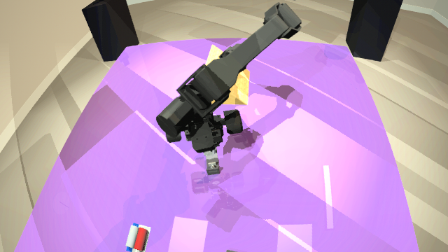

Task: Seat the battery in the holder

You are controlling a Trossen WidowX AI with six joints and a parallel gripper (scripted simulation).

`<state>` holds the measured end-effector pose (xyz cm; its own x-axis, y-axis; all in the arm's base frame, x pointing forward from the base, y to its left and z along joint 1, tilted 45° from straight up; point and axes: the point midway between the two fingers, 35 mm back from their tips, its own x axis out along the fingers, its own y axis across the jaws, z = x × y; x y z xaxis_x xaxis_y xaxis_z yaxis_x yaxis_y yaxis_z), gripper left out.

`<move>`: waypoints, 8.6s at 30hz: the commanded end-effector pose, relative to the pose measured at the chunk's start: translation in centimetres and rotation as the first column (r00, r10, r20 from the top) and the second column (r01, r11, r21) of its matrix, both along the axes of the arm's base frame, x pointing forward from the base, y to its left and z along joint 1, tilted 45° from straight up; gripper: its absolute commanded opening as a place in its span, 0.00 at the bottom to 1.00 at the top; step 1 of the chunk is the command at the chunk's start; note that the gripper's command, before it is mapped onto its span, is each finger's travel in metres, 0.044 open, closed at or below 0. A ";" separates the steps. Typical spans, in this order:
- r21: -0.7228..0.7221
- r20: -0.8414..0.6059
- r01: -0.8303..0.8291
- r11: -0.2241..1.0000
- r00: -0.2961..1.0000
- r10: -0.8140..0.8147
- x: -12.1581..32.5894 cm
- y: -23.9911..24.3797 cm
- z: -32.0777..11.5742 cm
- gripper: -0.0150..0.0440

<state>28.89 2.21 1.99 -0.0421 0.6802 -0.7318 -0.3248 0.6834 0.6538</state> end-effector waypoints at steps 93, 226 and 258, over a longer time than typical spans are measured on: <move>-0.073 -0.381 -0.352 0.933 0.875 0.300 1.7 5.1 -3.7 0.39; -0.029 -0.057 -0.029 0.999 0.998 0.027 -1.0 5.2 -5.0 0.39; -0.033 -0.052 -0.032 0.999 0.998 0.030 -0.8 4.2 -4.0 0.57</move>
<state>27.83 6.62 -2.21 -0.1051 0.6563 -0.7471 -0.3020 0.6947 0.6528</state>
